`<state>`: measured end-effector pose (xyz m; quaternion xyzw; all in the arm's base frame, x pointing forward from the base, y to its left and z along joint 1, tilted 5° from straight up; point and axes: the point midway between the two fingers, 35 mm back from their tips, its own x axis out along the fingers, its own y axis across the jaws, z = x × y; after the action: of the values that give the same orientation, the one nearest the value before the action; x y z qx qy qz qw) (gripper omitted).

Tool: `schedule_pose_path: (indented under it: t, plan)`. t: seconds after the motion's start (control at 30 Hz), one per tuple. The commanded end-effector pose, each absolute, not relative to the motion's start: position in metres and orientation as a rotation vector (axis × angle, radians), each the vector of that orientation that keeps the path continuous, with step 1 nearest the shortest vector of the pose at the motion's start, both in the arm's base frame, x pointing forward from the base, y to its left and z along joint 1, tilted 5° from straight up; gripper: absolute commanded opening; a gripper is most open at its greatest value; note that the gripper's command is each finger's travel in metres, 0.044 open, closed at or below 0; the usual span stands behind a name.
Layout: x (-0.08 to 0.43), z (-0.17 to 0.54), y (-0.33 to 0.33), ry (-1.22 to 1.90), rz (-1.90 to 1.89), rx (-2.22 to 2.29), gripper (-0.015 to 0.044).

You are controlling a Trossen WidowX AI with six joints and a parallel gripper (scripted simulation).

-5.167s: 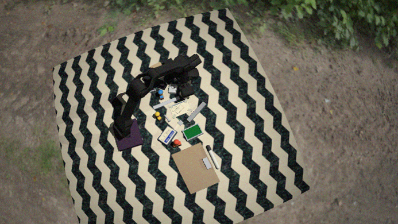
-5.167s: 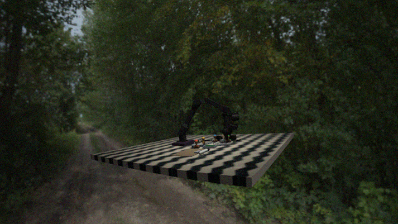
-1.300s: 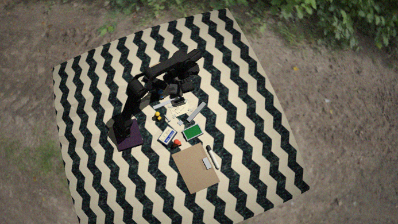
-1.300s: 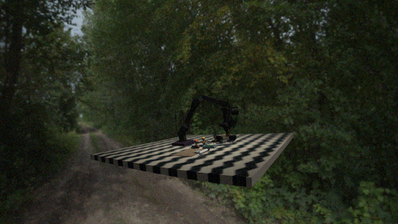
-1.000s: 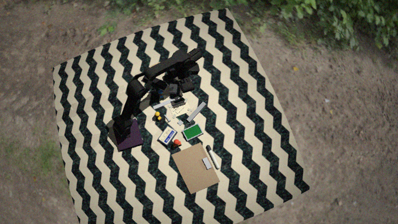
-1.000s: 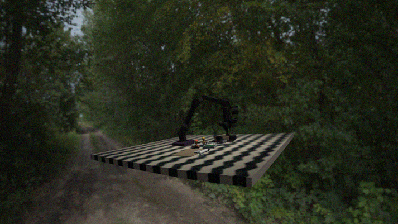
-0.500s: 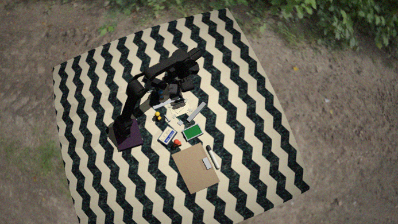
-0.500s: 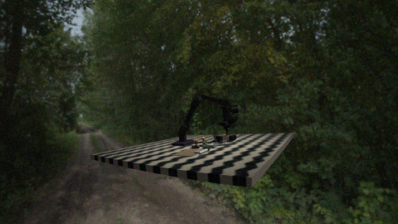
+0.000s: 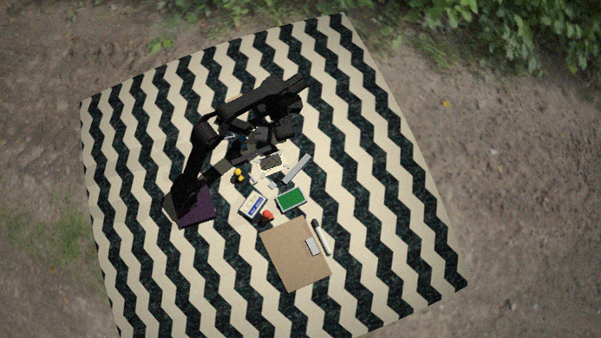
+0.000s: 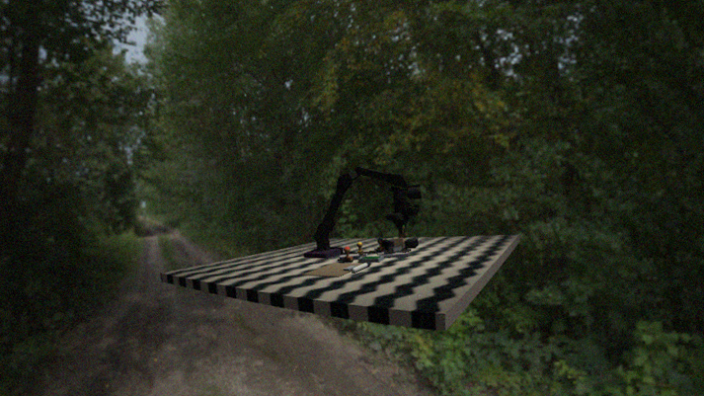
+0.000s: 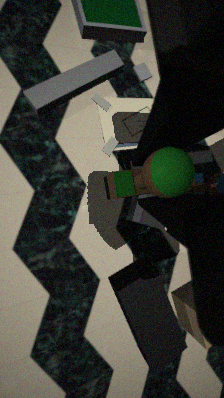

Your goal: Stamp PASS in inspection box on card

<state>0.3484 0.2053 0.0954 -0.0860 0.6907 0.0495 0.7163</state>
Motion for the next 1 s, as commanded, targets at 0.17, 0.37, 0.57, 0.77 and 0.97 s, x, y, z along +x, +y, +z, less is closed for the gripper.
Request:
schedule_pose_path:
  t: [0.17,0.37,0.57,0.77,0.97]
  plan:
    - [0.365,0.102,0.146,1.53,0.105,-0.187,0.0]
    - [0.371,0.105,0.105,1.53,0.103,-0.189,0.0]
    - [0.373,0.108,0.065,1.53,0.101,-0.191,0.0]
    - [0.369,0.111,0.026,1.53,0.098,-0.194,0.0]
    - [0.362,0.114,-0.012,1.53,0.095,-0.198,0.0]
